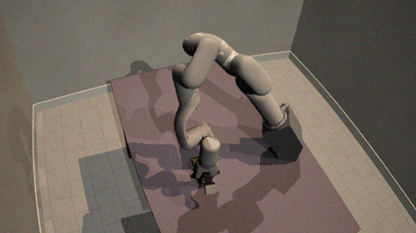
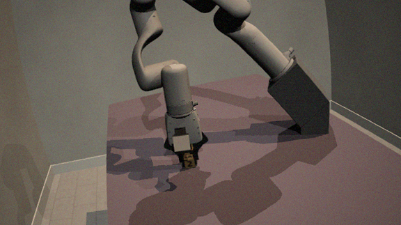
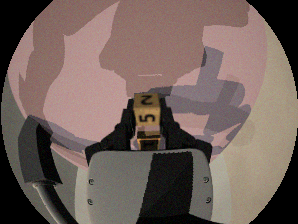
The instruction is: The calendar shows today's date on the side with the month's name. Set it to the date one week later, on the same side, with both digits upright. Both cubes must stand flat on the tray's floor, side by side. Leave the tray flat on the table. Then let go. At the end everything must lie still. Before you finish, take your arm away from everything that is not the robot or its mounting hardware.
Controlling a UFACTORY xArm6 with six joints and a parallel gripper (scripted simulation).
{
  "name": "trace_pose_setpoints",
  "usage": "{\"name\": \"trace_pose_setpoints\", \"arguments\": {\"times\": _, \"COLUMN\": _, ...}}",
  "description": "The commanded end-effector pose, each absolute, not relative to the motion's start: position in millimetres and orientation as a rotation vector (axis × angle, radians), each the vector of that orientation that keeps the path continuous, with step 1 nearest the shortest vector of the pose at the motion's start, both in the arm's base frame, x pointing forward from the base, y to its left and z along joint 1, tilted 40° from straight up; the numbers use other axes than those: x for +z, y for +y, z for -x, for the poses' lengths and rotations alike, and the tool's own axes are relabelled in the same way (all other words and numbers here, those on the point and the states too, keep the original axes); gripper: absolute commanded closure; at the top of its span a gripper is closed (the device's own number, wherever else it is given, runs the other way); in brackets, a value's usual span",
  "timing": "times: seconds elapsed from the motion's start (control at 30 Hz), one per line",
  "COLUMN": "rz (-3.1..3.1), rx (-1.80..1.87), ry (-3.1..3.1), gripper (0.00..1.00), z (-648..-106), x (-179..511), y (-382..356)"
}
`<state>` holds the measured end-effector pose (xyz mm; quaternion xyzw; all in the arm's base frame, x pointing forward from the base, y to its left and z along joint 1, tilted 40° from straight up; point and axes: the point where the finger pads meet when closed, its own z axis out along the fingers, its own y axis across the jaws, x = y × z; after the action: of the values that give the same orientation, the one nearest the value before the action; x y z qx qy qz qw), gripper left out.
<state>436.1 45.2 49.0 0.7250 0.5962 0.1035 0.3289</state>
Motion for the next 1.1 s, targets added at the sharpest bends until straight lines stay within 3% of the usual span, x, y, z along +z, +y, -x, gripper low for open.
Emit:
{"name": "trace_pose_setpoints", "arguments": {"times": 0.0, "rz": -1.897, "rx": 0.273, "ry": 1.56, "gripper": 0.63, "z": -437, "x": 50, "y": 46}}
{"name": "trace_pose_setpoints", "arguments": {"times": 0.27, "rz": -1.897, "rx": 0.273, "ry": 1.56, "gripper": 0.51, "z": -437, "x": 50, "y": 46}}
{"name": "trace_pose_setpoints", "arguments": {"times": 1.07, "rz": -1.897, "rx": 0.273, "ry": 1.56, "gripper": 0.51, "z": -420, "x": 73, "y": 57}}
